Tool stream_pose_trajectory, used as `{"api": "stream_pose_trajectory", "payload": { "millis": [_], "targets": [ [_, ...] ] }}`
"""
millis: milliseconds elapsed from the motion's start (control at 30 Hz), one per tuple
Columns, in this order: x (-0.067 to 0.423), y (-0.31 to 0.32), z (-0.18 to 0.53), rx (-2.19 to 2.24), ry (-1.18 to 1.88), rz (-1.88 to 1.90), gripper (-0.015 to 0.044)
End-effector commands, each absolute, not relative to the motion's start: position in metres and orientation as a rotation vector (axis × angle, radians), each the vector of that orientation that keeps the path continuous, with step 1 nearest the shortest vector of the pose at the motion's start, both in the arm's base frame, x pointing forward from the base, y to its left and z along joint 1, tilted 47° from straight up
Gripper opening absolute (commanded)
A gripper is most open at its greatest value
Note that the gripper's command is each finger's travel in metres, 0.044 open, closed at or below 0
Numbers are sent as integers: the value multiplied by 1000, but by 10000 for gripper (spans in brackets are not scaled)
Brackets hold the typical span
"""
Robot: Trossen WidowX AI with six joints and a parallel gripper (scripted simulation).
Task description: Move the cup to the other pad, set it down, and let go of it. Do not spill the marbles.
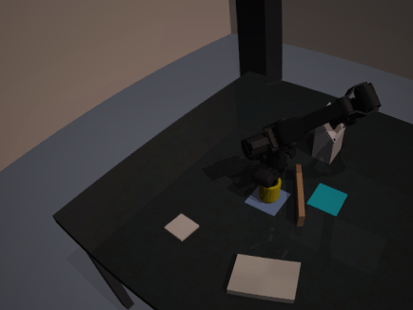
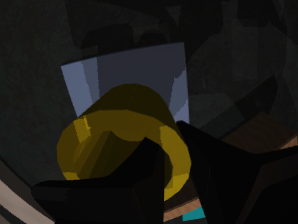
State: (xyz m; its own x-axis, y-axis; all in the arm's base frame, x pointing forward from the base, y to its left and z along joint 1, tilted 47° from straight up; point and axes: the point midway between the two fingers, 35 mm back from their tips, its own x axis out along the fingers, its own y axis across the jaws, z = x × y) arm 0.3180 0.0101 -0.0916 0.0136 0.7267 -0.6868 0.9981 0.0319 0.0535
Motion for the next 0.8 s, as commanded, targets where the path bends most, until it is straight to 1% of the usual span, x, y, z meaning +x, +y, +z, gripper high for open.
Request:
{"api": "stream_pose_trajectory", "payload": {
  "millis": [0, 467, 767],
  "targets": [
    [321, -1, -83, 1746, 1754, -640, 0],
    [317, -43, -45, 1750, 1758, -641, 0],
    [316, -42, -47, 1758, 1759, -644, 0]
  ]
}}
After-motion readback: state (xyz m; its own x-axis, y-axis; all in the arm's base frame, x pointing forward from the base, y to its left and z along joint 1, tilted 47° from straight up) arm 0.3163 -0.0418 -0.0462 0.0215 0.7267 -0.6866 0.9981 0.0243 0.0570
